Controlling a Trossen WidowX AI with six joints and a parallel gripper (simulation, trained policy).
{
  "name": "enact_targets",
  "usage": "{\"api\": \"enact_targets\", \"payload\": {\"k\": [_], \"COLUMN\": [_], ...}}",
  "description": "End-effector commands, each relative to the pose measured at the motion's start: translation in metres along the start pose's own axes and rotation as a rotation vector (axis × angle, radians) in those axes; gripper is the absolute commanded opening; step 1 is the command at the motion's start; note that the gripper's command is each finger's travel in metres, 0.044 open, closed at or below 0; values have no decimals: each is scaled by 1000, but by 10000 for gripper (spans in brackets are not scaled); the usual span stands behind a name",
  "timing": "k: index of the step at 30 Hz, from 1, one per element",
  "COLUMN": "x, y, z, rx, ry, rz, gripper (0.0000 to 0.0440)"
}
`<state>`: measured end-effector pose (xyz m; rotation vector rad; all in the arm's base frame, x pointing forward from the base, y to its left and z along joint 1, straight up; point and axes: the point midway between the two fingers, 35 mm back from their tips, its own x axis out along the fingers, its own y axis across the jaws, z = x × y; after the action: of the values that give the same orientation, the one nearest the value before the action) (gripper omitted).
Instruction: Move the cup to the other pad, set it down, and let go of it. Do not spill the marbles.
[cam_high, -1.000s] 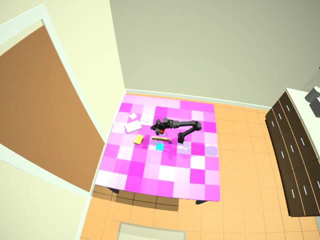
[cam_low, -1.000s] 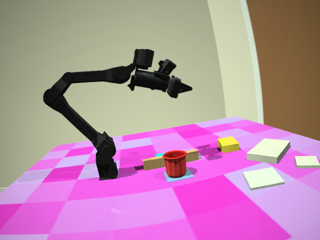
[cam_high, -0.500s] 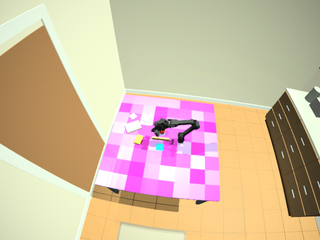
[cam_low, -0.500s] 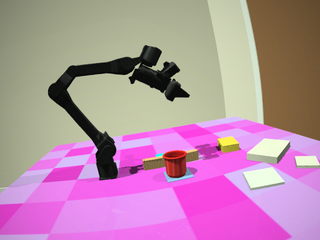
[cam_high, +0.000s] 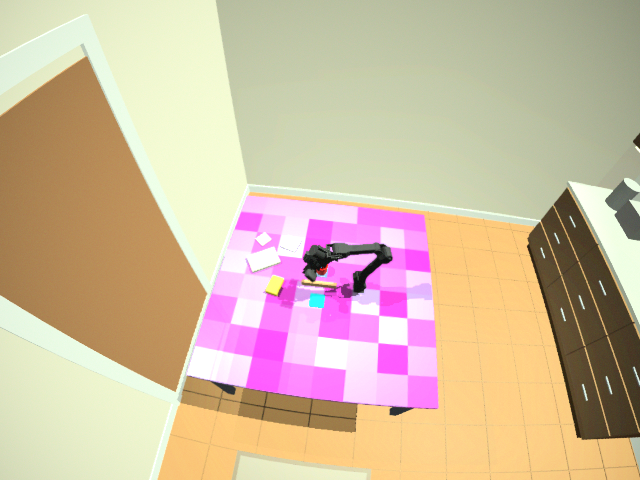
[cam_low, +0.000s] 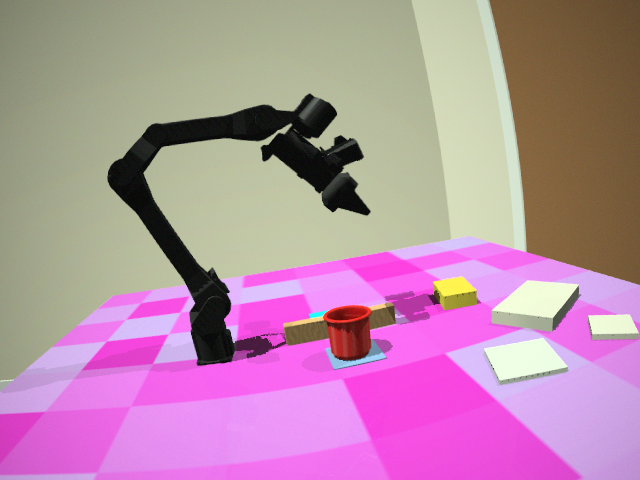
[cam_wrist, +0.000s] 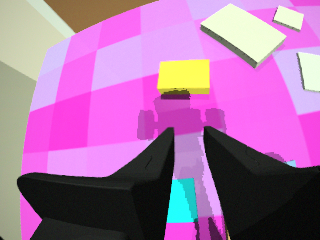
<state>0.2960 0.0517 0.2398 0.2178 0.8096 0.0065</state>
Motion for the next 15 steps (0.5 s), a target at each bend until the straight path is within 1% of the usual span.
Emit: {"api": "enact_targets", "payload": {"k": [1, 15], "x": [0, 1], "y": [-2, -15], "z": [-4, -23], "rx": [1, -33], "ry": [60, 281], "rz": [-26, -116], "gripper": [97, 112]}}
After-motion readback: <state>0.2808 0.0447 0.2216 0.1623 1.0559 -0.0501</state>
